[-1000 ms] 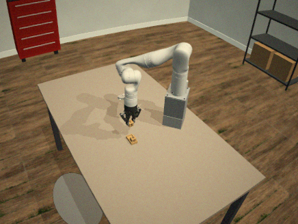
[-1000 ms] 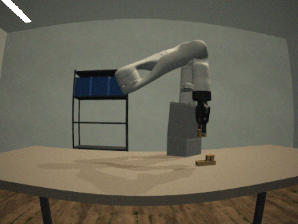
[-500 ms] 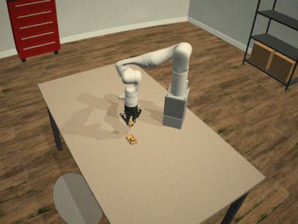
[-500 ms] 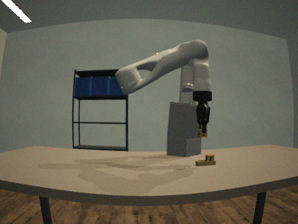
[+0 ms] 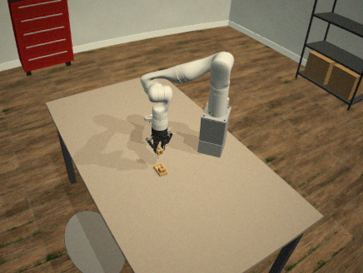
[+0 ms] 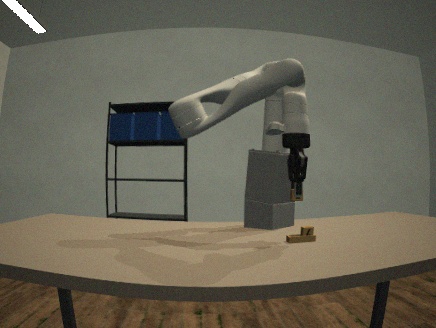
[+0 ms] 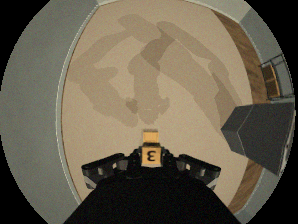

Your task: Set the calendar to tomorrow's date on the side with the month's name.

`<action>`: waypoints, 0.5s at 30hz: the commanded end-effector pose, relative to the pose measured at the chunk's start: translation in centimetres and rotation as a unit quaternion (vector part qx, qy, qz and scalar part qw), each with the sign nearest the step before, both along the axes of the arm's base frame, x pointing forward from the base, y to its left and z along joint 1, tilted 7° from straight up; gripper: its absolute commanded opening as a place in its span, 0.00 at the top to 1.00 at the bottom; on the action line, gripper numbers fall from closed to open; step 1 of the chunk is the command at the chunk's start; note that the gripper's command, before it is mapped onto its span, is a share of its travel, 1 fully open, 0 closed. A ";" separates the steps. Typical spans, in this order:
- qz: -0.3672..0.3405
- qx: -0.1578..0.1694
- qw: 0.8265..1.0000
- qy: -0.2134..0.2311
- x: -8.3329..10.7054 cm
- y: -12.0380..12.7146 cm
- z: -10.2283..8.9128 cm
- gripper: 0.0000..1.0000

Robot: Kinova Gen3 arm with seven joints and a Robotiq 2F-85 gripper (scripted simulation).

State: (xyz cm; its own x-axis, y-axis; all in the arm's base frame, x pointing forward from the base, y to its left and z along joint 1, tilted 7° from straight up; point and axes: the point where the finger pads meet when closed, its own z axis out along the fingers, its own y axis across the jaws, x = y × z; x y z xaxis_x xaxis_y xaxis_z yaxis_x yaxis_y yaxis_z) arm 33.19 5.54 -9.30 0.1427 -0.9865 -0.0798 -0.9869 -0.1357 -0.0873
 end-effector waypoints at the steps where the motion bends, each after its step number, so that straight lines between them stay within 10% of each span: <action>1: 0.000 0.000 1.000 -0.001 0.0 0.0 0.0 0.74; 15: 0.000 0.000 1.000 -0.001 0.2 0.2 -2.1 0.74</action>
